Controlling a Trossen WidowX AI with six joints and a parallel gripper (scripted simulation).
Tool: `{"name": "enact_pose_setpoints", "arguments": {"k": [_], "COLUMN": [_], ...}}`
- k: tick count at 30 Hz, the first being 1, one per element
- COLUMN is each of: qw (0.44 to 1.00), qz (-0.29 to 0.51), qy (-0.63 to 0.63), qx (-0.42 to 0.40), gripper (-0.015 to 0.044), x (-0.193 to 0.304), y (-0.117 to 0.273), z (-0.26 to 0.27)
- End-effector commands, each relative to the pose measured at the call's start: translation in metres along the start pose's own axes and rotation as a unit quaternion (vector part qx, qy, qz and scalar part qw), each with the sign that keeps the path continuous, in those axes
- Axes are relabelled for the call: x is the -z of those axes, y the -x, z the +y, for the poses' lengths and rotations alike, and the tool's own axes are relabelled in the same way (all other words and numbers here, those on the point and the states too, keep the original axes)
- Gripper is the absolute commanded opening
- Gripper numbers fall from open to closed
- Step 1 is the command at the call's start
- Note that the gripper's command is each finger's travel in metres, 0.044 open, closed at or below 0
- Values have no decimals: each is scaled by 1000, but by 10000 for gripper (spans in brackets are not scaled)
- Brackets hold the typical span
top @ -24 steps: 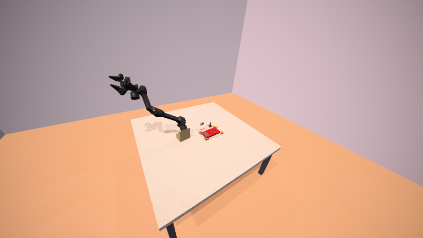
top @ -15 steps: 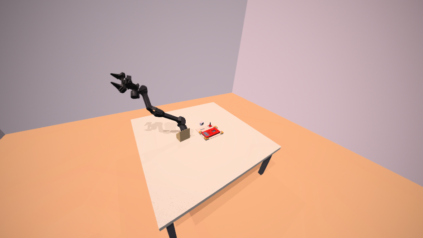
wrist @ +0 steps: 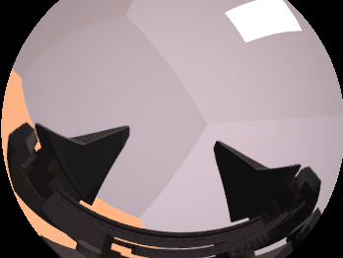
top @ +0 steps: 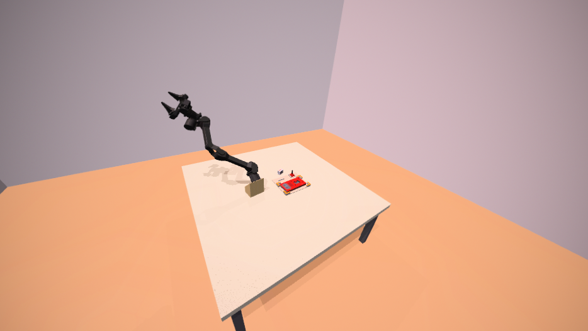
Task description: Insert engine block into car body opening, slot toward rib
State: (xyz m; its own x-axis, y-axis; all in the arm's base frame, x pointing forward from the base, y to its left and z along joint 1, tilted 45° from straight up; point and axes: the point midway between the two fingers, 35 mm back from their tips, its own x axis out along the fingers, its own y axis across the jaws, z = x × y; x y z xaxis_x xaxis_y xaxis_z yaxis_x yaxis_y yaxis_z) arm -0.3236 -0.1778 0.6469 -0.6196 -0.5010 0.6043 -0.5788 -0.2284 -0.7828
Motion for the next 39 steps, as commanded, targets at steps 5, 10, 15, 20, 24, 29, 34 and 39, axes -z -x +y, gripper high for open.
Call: {"name": "enact_pose_setpoints", "arguments": {"k": [5, 10, 15, 20, 24, 29, 34, 39], "qw": [992, 978, 956, 929, 907, 874, 837, 805], "qz": [33, 59, 87, 122, 152, 184, 210, 236], "qy": [91, 152, 211, 260, 292, 329, 364, 376], "qx": [82, 134, 185, 231, 264, 305, 349, 392], "gripper": [440, 440, 440, 440, 440, 440, 440, 440], "x": [8, 11, 11, 12, 12, 9, 1, -8], "y": [21, 38, 60, 85, 106, 135, 164, 197], "z": [-63, -103, -142, -179, -207, -238, -267, -293]}}
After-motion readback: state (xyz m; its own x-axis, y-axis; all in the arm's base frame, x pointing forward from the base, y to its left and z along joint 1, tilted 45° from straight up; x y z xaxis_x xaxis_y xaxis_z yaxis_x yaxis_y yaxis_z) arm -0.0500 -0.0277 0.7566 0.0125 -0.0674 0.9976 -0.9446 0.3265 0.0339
